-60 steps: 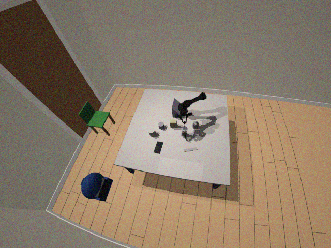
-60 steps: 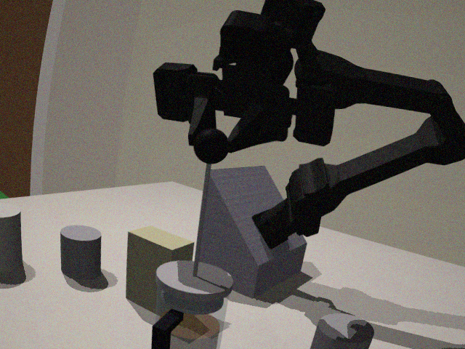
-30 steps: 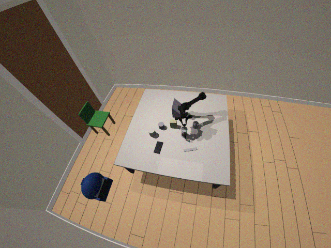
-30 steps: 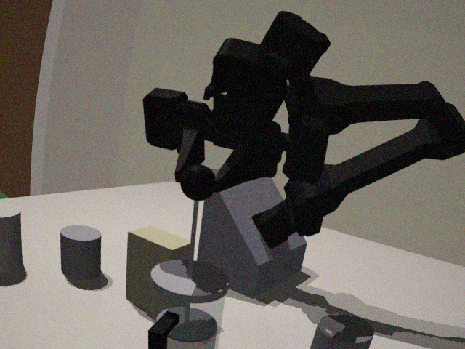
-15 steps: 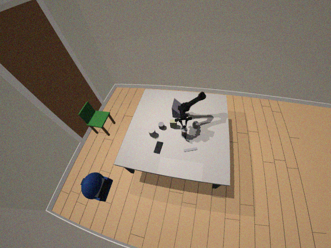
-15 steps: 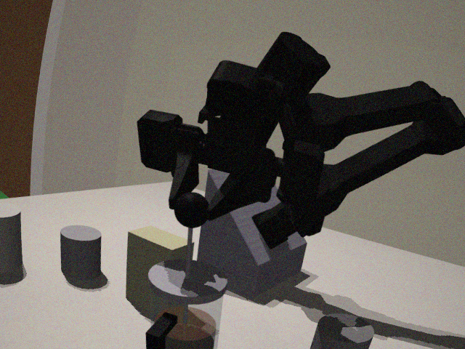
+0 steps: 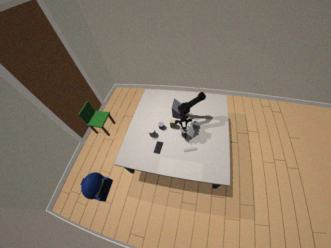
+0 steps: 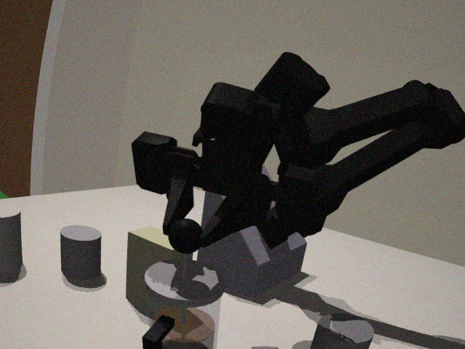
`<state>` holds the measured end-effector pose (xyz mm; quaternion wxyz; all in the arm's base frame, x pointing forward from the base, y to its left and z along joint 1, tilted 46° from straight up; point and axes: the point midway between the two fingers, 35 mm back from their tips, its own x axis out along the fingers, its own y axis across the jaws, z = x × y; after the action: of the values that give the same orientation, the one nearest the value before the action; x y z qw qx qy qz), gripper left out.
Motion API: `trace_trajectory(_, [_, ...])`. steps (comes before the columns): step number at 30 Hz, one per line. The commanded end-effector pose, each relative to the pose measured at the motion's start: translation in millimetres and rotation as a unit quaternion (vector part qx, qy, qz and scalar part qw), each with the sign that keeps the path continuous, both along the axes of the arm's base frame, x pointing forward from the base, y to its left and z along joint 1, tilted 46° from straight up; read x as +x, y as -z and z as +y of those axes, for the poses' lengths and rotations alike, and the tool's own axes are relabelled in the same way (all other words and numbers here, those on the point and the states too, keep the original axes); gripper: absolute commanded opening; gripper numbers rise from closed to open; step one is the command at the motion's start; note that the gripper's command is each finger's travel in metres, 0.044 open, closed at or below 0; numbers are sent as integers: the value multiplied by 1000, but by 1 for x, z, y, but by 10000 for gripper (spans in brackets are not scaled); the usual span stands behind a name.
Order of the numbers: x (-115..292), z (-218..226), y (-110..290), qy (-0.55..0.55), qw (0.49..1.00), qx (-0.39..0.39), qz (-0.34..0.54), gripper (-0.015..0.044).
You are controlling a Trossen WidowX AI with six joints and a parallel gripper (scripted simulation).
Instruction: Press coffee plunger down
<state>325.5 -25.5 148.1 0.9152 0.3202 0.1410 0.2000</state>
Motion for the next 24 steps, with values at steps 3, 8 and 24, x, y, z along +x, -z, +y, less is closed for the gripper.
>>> trace_trajectory(3, [0,11,11,-15,1000,15,20,123])
trace_trajectory(8, [2,10,11,-15,1000,15,20,123])
trace_trajectory(24, [4,8,12,-16,1000,15,20,123])
